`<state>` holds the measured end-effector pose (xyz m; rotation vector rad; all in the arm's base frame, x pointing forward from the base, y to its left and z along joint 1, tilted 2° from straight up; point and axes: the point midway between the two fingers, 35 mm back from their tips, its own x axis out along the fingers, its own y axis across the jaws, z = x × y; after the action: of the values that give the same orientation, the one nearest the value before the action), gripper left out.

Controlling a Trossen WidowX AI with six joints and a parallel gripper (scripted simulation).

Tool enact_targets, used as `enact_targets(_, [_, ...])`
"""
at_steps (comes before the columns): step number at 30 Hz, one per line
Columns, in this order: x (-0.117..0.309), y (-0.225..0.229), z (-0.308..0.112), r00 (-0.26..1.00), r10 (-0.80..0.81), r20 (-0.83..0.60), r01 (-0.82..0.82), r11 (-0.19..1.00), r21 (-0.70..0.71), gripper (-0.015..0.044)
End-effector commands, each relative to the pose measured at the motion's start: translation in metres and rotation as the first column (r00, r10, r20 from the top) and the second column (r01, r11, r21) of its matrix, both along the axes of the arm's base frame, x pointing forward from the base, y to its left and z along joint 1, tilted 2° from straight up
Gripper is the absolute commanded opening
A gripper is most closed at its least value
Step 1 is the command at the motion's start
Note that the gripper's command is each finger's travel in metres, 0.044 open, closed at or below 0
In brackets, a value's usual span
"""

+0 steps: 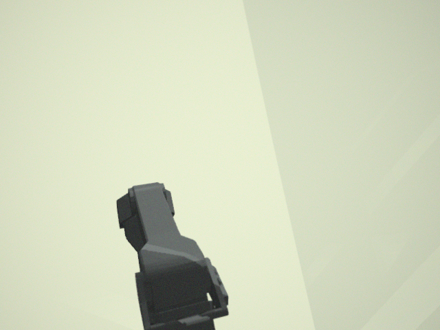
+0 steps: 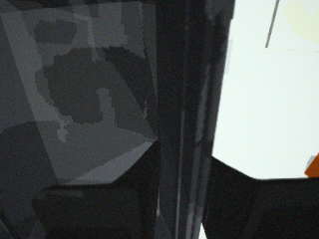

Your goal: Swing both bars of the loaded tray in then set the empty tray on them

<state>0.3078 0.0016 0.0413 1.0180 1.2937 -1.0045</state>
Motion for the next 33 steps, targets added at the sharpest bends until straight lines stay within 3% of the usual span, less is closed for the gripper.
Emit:
enact_targets(1, [-0.0018, -0.0007, -0.0023, 1.000, 0.000, -0.010, 0.000, 1.000, -0.003, 0.0000])
enact_targets(9, [-0.0036, -0.0015, -0.0046, 1.000, 0.001, -0.020, -0.001, 1.000, -0.007, 0.0000])
enact_targets(33, [-0.0036, -0.0015, -0.0046, 1.000, 0.001, -0.020, -0.001, 1.000, -0.007, 0.0352])
